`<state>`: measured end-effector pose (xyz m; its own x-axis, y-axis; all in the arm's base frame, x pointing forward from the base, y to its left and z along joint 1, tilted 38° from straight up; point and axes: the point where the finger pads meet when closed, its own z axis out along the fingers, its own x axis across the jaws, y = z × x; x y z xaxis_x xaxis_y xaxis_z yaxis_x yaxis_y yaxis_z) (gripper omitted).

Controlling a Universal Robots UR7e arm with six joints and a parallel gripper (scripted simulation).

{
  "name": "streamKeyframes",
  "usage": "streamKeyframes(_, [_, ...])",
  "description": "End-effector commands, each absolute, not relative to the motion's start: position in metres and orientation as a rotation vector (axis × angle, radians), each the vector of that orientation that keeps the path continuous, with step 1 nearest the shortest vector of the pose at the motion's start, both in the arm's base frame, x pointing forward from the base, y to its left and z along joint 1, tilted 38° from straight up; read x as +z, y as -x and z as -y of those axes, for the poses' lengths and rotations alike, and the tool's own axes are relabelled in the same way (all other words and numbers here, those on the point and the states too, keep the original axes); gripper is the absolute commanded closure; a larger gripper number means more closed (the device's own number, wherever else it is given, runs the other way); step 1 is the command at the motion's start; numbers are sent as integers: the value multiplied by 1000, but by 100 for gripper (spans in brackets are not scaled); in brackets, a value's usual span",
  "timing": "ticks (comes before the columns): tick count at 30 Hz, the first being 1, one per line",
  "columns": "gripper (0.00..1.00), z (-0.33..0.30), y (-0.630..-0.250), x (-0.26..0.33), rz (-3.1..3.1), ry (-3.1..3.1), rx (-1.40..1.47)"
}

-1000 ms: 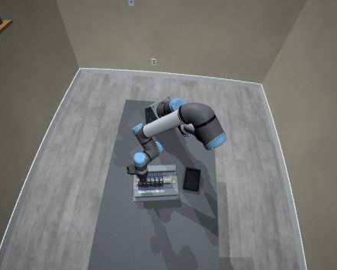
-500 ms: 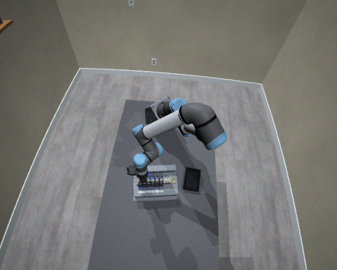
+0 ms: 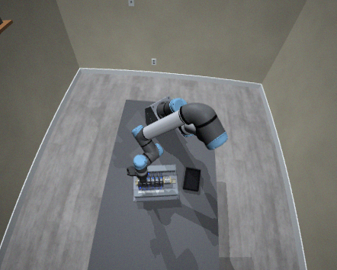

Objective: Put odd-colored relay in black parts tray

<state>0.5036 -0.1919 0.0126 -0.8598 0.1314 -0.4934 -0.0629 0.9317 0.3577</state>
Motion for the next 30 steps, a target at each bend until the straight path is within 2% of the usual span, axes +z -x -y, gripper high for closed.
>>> streamKeyframes(1, [100, 192, -504, 13, -2565, -48, 497])
streamKeyframes(30, [100, 193, -505, 14, -2613, -36, 504])
